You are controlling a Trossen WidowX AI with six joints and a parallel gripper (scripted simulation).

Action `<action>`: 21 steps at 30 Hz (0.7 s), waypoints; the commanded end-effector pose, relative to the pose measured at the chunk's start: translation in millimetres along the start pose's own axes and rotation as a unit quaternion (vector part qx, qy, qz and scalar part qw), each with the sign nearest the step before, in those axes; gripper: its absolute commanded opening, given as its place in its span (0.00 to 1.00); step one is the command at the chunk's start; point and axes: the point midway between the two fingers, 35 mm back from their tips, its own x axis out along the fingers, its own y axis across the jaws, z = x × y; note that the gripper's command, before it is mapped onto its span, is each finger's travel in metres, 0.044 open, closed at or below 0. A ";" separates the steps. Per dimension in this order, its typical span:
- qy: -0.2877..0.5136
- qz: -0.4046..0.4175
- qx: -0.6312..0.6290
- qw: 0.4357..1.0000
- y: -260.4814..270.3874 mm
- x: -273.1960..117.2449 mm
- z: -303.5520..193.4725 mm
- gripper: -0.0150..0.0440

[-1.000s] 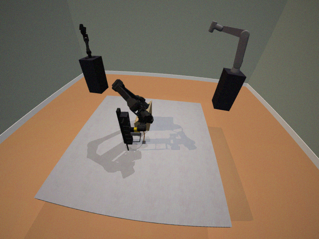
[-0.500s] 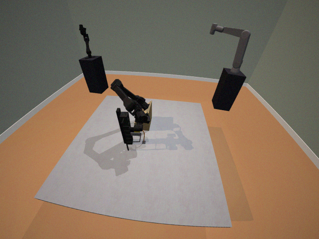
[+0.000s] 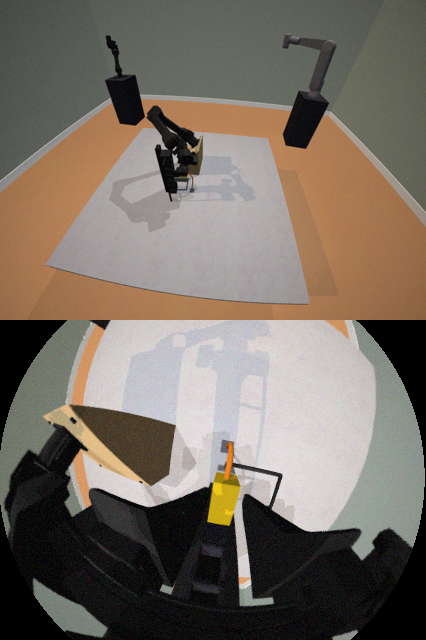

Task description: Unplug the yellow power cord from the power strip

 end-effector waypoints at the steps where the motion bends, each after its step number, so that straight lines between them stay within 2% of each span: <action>1: 0.001 0.000 0.000 1.000 1.1 4.8 -1.9 0.53; 9: 0.001 0.000 0.000 1.000 1.1 10.6 -2.0 0.53; 12: 0.000 -0.001 0.002 1.000 -0.3 8.4 -1.2 0.39; 21: 0.000 -0.001 0.002 1.000 -0.3 8.4 -1.2 0.29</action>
